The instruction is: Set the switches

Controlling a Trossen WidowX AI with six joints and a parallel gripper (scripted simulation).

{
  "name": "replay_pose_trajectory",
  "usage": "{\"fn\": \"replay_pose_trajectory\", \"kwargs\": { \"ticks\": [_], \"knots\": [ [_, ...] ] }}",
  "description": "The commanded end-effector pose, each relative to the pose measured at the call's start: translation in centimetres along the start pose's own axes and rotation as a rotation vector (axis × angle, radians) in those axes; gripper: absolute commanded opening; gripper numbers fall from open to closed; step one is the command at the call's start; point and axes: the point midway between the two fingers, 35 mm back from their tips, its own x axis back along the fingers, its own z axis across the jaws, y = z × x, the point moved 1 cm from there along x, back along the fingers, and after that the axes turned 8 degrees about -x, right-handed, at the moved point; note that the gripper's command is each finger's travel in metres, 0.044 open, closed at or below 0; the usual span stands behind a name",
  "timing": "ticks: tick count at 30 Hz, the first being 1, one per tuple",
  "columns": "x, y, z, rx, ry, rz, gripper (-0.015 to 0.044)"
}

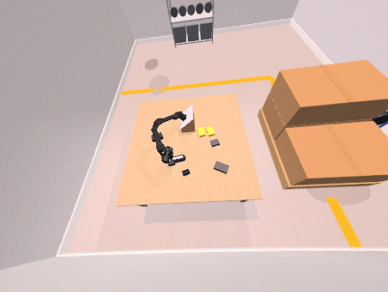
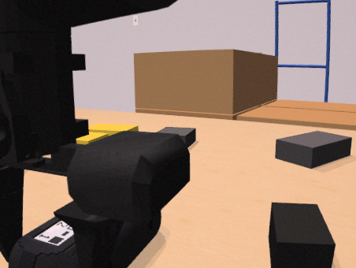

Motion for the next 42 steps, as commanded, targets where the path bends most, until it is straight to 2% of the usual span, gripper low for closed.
{"fn": "replay_pose_trajectory", "kwargs": {
  "ticks": [1, 42],
  "knots": [
    [-0.1, -0.1, 0.0, 0.005, 0.000, 0.003, 0.0326],
    [2.5, -0.9, -0.1, 0.005, 0.000, 0.005, 0.0335]
  ]
}}
